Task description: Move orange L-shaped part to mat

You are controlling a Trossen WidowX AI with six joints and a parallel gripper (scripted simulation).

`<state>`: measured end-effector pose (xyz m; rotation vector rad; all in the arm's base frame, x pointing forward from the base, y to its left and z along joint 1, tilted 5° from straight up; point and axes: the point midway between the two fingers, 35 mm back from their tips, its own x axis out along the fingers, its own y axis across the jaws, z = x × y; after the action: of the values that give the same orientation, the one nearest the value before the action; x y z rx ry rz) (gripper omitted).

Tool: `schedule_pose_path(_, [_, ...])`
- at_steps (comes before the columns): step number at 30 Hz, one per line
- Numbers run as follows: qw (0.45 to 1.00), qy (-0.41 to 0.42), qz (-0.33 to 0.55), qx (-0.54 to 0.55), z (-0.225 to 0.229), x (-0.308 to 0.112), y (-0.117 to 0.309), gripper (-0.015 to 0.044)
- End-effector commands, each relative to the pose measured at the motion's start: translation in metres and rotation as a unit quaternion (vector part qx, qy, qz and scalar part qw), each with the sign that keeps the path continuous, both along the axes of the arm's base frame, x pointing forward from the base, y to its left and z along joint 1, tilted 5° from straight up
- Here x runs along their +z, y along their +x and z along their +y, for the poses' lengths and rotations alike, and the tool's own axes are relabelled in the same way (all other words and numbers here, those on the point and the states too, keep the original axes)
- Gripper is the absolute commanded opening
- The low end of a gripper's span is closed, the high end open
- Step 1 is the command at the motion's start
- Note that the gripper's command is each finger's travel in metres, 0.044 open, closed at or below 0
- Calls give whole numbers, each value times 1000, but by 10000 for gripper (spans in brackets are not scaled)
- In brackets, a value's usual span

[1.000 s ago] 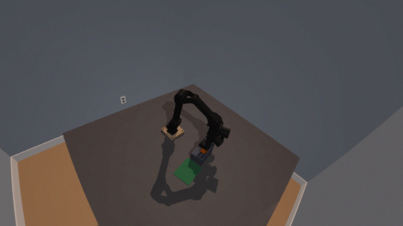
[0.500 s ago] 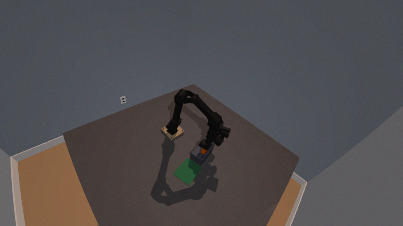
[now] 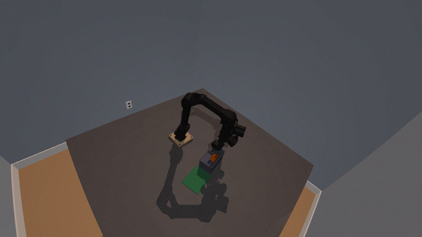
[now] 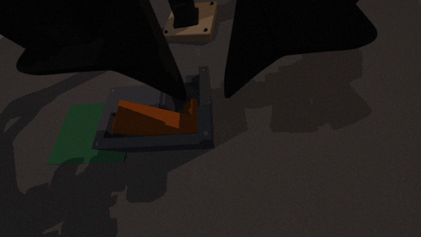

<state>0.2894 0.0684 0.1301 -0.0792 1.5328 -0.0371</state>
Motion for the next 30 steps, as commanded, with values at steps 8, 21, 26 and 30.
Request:
schedule_pose_path(8, [1000, 4, -15, -1, -2, 37, -2, 180])
schedule_pose_path(21, [1000, 4, -15, -1, -2, 37, -2, 180])
schedule_pose_path(26, [1000, 4, -15, -1, -2, 37, -2, 180])
schedule_pose_path(30, [1000, 5, -16, -10, -2, 37, -2, 206])
